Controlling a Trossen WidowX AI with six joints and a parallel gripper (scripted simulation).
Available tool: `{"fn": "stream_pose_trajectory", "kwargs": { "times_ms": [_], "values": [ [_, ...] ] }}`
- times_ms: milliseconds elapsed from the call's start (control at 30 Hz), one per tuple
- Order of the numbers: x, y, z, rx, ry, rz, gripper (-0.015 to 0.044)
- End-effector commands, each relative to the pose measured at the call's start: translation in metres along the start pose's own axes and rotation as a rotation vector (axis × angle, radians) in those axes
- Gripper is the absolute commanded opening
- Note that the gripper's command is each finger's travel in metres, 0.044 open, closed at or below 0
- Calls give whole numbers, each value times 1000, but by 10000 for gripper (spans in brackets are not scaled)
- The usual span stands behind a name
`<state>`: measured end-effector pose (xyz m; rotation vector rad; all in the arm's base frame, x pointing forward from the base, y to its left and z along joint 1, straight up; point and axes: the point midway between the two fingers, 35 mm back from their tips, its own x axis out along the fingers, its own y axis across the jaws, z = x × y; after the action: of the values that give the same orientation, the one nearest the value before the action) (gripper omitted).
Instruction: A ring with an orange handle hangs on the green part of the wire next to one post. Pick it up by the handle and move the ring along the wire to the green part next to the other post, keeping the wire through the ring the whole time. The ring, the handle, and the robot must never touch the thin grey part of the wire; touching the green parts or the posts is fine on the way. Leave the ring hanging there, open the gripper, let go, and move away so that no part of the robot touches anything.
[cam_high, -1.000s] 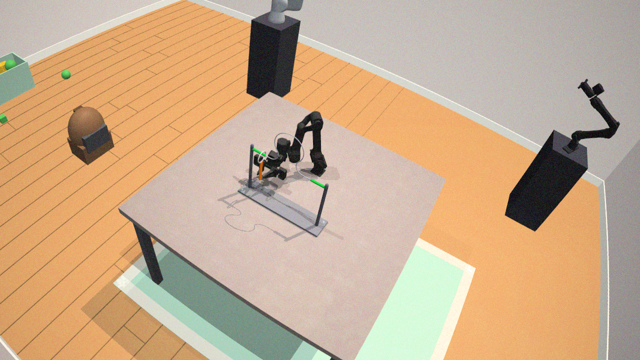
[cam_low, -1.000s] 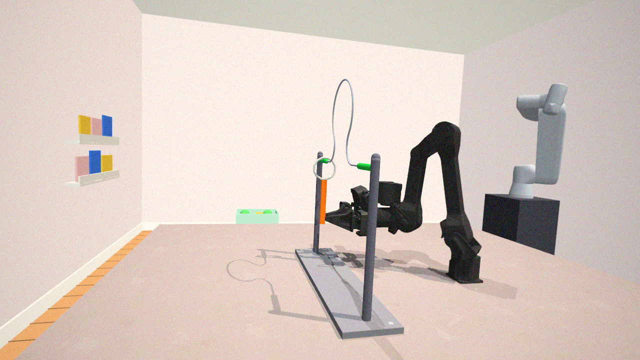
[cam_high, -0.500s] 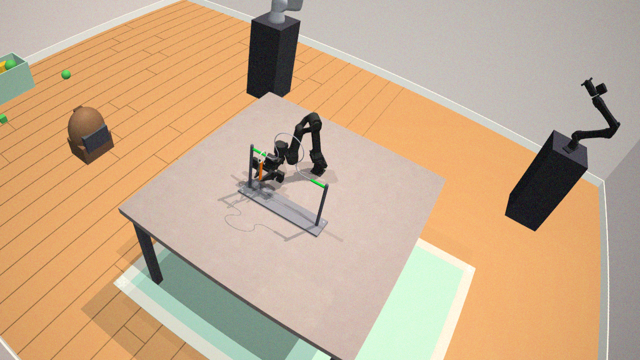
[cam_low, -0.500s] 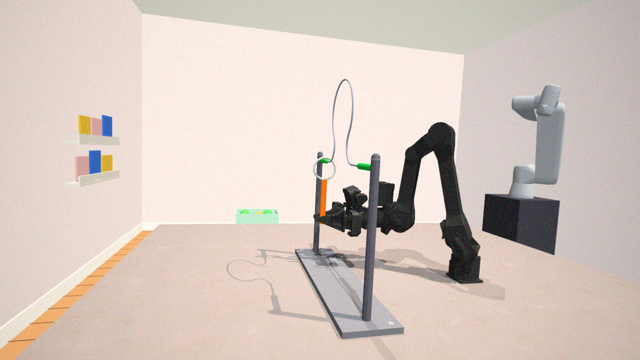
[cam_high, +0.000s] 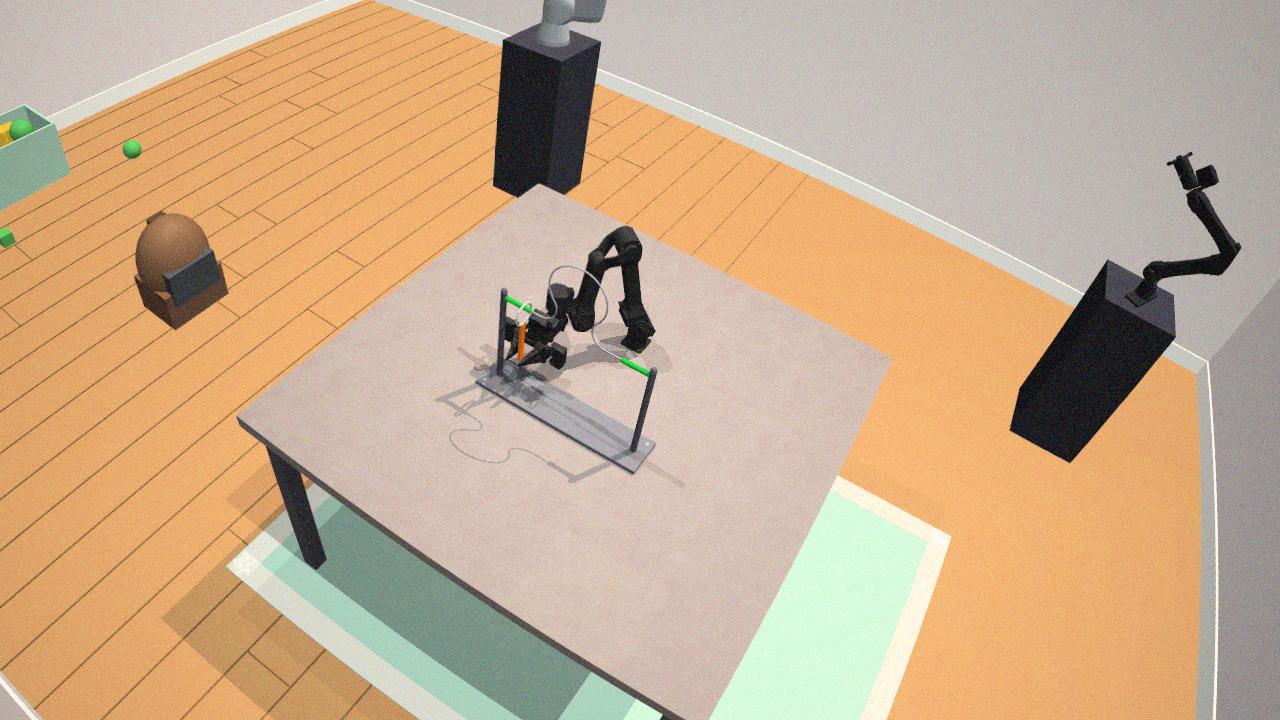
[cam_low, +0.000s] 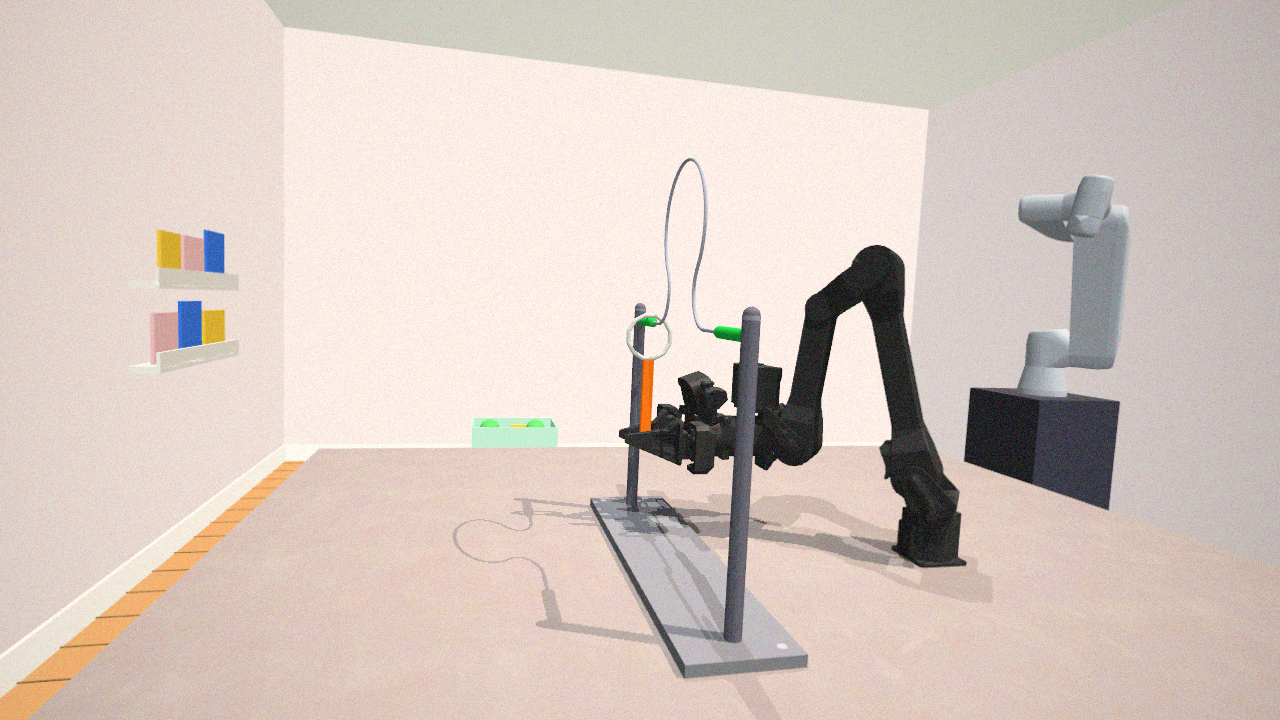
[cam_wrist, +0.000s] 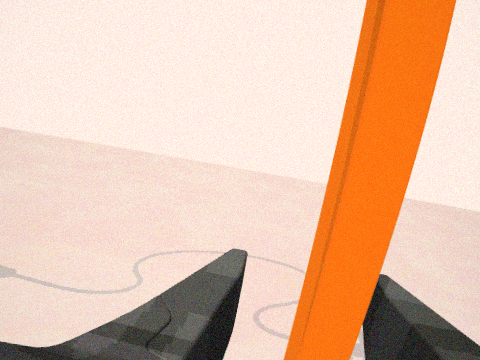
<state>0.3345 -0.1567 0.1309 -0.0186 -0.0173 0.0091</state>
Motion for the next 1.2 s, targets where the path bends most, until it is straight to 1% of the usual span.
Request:
{"fn": "stream_pose_trajectory", "kwargs": {
  "times_ms": [0, 600, 1000, 1167],
  "values": [
    [1, -1, 0, 3, -1, -3, 160],
    [1, -1, 0, 3, -1, -3, 160],
    [1, 0, 0, -1, -1, 0, -150],
    [1, 0, 0, -1, -1, 0, -150]
  ]
}}
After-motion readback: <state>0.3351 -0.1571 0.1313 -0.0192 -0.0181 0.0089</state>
